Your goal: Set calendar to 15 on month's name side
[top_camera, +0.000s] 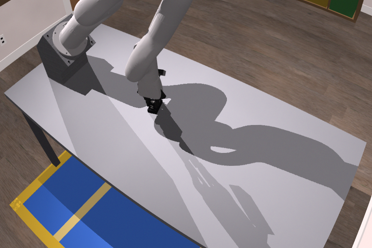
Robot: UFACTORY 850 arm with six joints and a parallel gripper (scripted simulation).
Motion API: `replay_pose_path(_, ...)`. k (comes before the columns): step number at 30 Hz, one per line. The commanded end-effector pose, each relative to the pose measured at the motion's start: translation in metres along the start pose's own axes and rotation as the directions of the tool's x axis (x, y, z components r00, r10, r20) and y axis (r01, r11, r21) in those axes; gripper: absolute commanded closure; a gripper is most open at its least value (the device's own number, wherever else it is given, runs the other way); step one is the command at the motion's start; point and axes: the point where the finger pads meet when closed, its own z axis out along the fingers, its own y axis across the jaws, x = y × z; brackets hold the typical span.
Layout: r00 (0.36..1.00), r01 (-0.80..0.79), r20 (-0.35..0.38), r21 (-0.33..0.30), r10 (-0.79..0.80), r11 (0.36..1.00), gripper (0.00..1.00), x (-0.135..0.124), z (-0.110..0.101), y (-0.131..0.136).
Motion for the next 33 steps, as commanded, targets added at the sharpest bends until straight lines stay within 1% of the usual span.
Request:
replay_pose_path(1,1.0,0.0,0.0,-0.001,0.0,1.0,0.71,-0.0001,-0.0001,0.0002)
replay_pose_path(33,1.0,0.0,0.0,-0.001,0.0,1.0,0.71,-0.0001,0.0089,0.0002)
